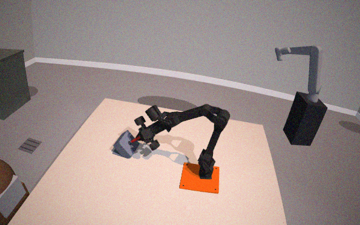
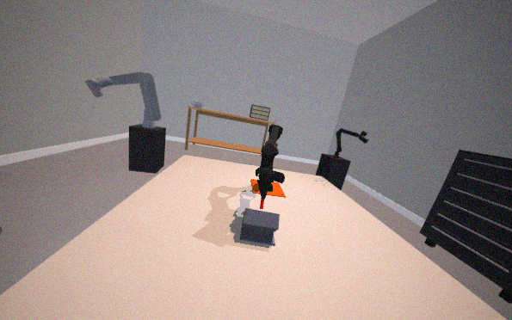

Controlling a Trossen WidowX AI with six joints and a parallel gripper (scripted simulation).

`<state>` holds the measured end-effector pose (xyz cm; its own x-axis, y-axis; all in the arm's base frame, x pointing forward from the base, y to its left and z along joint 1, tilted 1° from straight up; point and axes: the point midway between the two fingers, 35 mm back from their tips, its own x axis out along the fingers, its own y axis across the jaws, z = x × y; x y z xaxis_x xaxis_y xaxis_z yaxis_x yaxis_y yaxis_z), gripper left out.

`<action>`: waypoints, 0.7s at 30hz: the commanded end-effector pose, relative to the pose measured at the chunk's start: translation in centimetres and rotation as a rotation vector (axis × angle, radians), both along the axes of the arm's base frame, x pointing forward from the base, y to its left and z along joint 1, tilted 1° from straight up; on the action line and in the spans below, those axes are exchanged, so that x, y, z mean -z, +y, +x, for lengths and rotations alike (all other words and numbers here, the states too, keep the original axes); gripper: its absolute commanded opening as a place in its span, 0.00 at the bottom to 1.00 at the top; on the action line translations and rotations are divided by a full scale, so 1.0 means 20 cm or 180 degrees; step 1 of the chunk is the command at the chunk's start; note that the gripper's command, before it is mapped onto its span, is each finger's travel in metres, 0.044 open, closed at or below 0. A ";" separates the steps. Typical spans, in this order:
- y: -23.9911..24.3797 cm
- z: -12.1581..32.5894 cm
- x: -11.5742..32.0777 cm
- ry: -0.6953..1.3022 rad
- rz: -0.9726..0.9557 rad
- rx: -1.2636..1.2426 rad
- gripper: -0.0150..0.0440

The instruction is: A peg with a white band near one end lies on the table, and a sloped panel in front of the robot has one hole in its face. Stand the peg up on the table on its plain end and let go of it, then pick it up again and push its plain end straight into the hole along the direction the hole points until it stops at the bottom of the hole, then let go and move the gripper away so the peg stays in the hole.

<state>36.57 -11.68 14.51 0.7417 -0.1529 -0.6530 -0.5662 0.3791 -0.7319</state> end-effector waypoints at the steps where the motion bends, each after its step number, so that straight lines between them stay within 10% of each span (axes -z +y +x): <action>1: -0.01 0.02 0.02 0.0007 0.0001 0.0015 0.25; 21: -0.01 0.04 0.05 0.0015 0.0000 -0.0005 0.25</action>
